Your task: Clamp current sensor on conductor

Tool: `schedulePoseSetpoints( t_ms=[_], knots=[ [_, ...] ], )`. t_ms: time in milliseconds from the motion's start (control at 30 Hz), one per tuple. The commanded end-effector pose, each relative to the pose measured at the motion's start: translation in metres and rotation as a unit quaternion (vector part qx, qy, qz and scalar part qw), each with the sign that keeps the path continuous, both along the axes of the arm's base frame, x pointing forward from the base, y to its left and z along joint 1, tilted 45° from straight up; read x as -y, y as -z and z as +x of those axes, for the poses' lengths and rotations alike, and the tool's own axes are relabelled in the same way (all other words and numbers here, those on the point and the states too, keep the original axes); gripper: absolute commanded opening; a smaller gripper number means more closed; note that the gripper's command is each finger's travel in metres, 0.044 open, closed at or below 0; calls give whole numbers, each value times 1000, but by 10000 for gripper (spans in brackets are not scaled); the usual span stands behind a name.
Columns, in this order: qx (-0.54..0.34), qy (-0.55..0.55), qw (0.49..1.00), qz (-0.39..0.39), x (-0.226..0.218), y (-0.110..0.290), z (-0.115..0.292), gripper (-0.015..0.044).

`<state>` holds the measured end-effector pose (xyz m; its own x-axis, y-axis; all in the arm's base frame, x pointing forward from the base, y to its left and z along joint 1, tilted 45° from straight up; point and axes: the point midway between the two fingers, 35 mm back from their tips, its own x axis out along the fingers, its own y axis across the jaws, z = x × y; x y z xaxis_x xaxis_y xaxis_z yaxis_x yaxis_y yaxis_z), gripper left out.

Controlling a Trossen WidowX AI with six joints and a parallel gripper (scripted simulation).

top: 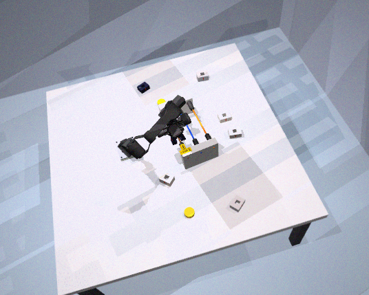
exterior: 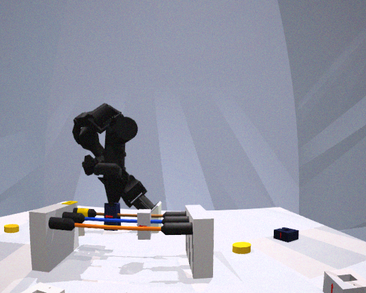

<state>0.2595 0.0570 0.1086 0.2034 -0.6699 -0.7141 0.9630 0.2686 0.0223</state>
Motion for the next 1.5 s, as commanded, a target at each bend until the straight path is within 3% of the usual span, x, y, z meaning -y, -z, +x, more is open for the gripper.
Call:
schedulePoseSetpoints(
  t_ms=[0, 100, 667, 1467],
  knots=[
    [-20, 27, 999, -2, -2, -1, 6, 0],
    [-33, 40, 999, -7, -2, -1, 9, 0],
    [-19, 21, 1000, -6, 0, 0, 5, 440],
    [-6, 14, 1000, -1, 32, 30, 13, 440]
  ],
)
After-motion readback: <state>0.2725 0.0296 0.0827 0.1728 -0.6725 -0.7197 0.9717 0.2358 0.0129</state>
